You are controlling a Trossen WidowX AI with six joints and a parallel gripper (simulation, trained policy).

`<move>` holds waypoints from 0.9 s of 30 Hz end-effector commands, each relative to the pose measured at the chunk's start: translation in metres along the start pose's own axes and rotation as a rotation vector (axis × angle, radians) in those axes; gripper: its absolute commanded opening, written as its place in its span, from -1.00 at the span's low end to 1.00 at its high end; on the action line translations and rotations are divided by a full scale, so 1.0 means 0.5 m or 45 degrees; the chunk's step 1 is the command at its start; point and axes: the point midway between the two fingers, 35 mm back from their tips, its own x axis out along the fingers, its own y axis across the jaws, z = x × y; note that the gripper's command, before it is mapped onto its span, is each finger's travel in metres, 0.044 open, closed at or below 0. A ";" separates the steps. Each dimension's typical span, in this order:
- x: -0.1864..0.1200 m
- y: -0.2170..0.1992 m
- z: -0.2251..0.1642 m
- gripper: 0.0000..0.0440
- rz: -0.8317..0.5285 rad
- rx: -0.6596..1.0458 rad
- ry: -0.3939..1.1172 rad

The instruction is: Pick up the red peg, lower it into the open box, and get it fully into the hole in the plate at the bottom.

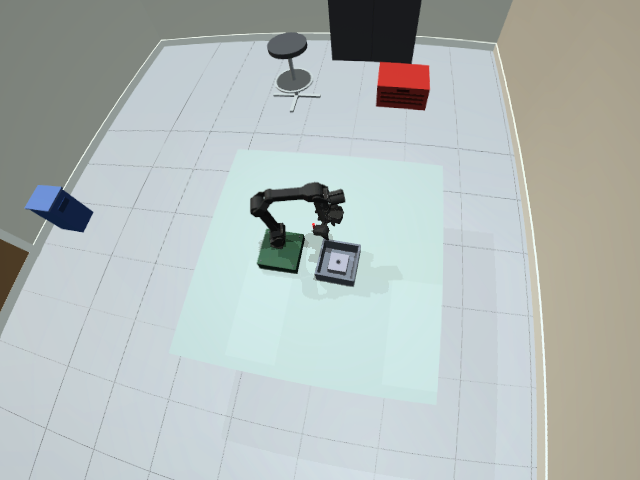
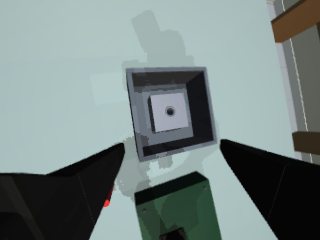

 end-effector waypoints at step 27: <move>0.115 0.212 -0.288 1.00 -0.087 0.663 0.542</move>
